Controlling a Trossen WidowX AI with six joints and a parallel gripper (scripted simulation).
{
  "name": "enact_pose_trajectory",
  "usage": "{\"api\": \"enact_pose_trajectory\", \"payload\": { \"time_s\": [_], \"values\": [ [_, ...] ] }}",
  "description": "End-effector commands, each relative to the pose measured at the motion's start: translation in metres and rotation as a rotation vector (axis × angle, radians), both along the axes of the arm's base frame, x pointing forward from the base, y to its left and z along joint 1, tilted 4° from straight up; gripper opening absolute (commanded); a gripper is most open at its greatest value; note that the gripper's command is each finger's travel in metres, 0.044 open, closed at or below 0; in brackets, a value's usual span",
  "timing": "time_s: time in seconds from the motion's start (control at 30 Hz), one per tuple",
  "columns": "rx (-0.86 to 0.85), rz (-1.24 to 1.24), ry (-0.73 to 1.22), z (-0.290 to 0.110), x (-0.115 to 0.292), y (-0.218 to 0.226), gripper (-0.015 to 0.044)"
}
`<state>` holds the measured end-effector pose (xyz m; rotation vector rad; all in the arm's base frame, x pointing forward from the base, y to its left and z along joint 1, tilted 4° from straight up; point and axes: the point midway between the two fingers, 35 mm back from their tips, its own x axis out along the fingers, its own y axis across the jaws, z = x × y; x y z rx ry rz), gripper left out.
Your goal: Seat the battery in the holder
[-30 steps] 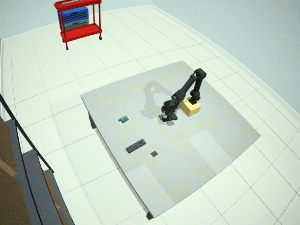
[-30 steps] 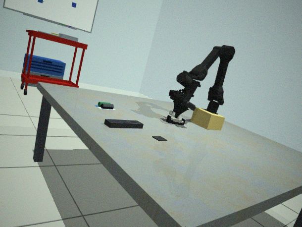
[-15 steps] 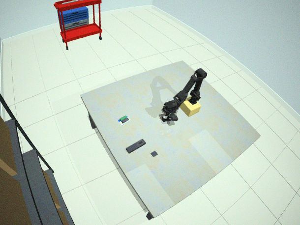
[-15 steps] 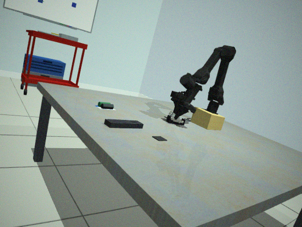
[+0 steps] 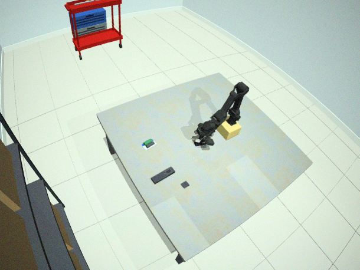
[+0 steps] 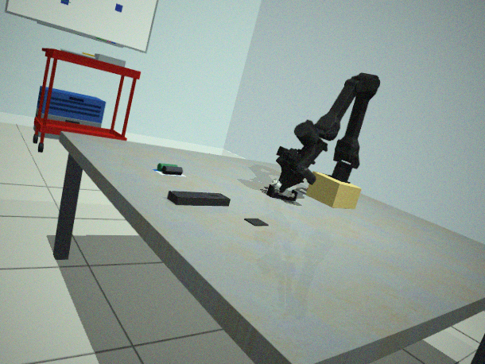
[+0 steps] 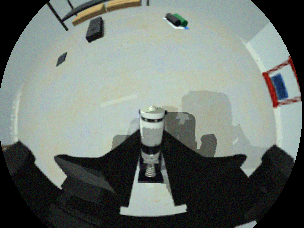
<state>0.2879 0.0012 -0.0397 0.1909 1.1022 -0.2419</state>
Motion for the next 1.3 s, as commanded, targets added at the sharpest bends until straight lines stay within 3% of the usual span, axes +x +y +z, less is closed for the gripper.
{"api": "enact_pose_trajectory", "payload": {
  "time_s": [0.0, 1.27],
  "values": [
    [-0.004, -0.005, -0.008, -0.003, -0.005, 0.0, 0.0079],
    [0.007, -0.002, 0.01, -0.005, -0.023, 0.006, 0.0079]
  ]
}}
